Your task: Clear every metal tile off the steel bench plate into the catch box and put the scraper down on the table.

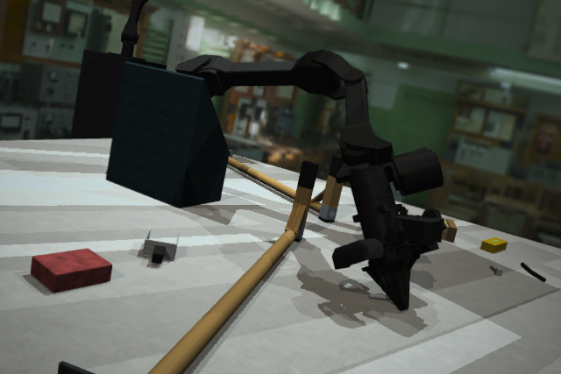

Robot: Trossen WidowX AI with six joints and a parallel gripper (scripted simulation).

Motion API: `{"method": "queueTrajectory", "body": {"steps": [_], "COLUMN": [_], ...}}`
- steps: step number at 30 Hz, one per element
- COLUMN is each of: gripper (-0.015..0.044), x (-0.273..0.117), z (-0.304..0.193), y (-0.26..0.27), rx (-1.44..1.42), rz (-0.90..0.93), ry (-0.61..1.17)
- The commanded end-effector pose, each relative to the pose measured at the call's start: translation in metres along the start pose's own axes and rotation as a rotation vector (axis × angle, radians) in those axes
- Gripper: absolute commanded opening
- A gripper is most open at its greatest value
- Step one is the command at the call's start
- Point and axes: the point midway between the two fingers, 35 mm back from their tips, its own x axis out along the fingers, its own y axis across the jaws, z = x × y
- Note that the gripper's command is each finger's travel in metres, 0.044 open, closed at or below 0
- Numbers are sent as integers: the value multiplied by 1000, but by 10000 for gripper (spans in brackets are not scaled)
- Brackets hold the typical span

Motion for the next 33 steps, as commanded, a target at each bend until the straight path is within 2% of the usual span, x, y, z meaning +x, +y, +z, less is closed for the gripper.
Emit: {"method": "queueTrajectory", "body": {"steps": [1, 33], "gripper": [0, 0], "x": [0, 9], "z": [7, 20], "y": [10, 57], "rx": [-2, -3], "rz": [2, 7], "ry": [-12, -19]}}
